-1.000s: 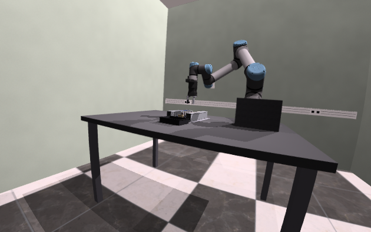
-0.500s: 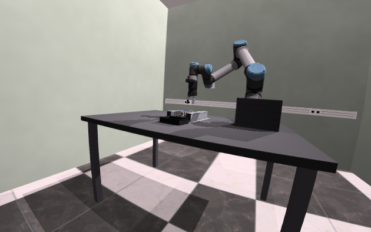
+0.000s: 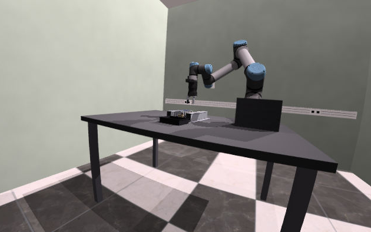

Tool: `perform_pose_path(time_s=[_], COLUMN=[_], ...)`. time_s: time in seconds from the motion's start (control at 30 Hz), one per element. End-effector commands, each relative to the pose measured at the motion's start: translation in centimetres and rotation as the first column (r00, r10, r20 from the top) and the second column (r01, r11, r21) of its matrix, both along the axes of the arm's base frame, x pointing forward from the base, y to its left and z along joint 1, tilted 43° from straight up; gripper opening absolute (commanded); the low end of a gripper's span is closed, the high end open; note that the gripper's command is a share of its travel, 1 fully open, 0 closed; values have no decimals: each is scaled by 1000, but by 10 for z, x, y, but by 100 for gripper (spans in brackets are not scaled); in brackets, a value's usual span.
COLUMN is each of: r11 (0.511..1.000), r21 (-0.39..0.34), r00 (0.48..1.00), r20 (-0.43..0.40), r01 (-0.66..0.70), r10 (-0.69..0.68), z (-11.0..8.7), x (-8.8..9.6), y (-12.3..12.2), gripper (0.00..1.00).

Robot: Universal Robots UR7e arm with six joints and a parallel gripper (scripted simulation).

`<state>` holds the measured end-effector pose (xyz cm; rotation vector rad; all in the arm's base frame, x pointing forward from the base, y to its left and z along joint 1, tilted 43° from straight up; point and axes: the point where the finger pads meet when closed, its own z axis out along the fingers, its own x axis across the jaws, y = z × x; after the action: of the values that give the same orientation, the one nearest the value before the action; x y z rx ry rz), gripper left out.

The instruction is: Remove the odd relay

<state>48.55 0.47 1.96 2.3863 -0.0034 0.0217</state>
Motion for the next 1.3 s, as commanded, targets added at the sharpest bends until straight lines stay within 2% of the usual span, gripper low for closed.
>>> perform_pose_path(time_s=[0.0, 0.4, 1.27], r11=[1000, 1000, 1000], r21=[0, 0, 0], r00=[1000, 1000, 1000], r20=[1, 1, 1], r01=[-1, -1, -1], r10=[1, 1, 1], z=[0, 6, 6], x=[0, 0, 0], y=[0, -16, -17], gripper=[98, 98, 98])
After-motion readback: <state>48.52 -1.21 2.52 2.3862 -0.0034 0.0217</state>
